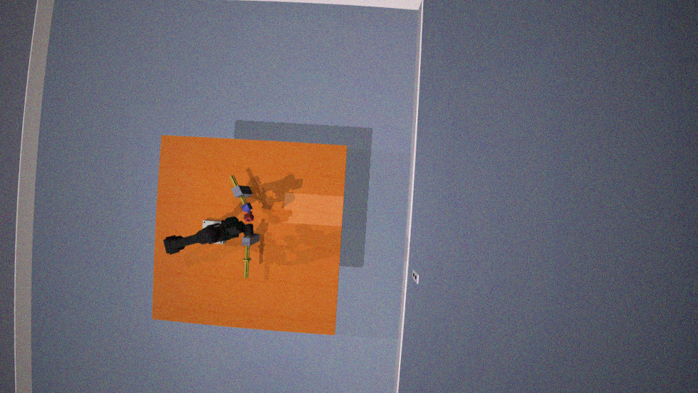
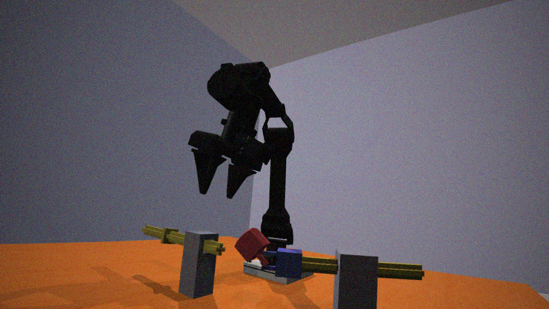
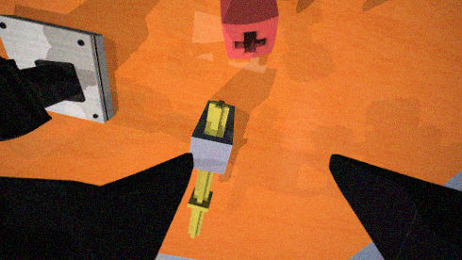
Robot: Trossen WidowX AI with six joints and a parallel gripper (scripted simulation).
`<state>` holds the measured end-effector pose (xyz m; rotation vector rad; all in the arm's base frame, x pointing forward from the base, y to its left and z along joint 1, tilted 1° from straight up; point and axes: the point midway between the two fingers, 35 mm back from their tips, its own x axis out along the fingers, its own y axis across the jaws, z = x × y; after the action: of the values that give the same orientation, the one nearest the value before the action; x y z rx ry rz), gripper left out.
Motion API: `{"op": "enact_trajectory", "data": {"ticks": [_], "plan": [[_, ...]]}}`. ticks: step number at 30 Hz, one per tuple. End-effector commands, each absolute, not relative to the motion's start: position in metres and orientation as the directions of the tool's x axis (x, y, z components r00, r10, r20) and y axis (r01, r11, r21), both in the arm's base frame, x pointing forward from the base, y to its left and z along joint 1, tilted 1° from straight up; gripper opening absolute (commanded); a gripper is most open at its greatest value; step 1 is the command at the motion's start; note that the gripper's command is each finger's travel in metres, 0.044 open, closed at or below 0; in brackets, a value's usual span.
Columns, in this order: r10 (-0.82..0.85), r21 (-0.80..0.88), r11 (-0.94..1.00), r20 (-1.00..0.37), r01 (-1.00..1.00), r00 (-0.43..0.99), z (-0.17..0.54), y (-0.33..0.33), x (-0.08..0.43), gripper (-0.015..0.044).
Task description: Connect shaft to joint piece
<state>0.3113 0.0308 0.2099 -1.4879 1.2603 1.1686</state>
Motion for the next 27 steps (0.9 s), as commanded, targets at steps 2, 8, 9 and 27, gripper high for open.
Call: {"op": "enact_trajectory", "data": {"ticks": [2, 8, 9, 27], "plan": [[-0.196, -0.009, -0.22, -0.979, -0.976, 0.053, 0.208, 0.03, 0.312, 0.044], [-0.196, -0.009, -0.219, -0.979, -0.976, 0.054, 0.199, 0.031, 0.314, 0.044], [-0.196, -0.009, -0.219, -0.979, -0.976, 0.054, 0.196, 0.031, 0.314, 0.044], [-0.196, -0.009, -0.219, -0.979, -0.976, 0.053, 0.134, 0.031, 0.314, 0.044]]}}
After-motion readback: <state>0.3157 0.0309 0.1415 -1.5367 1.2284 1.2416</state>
